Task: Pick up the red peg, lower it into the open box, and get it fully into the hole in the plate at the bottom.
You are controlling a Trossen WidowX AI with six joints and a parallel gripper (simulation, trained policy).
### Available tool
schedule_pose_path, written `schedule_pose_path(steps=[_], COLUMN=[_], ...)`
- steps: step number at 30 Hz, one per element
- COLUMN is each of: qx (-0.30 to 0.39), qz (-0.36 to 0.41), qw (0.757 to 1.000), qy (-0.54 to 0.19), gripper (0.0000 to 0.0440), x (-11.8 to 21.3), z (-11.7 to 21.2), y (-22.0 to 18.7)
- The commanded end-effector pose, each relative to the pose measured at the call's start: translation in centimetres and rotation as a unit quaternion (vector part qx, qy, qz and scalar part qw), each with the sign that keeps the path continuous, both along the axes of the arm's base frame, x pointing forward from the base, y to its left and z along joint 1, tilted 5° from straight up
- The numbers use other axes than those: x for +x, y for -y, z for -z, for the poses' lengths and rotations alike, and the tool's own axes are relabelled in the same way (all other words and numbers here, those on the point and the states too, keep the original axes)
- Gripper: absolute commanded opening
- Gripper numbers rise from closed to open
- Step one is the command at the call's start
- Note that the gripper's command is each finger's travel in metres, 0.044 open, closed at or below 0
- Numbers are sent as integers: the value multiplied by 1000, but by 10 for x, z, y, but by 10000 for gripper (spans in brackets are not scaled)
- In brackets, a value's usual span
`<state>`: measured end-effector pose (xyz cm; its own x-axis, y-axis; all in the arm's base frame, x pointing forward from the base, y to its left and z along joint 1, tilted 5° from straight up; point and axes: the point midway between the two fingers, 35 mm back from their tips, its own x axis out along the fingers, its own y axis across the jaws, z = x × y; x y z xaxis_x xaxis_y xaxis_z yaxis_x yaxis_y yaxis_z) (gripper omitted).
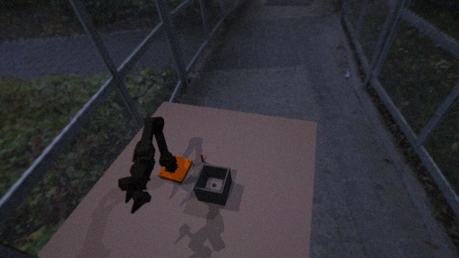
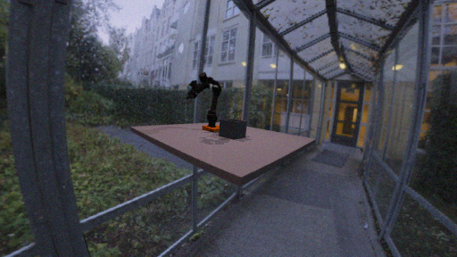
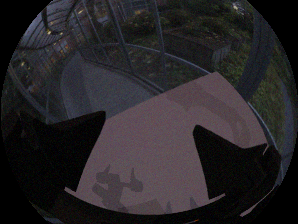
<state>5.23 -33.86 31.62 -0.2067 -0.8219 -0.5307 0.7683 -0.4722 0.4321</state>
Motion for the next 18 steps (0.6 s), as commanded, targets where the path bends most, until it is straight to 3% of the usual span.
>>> schedule_pose_path(steps=[1, 18], qx=[-18, -11], qz=[-43, -242], qw=[998, 948], qy=[37, 205], gripper=[440, 440], x=[29, 155], z=[-16, -54], y=[-10, -89])
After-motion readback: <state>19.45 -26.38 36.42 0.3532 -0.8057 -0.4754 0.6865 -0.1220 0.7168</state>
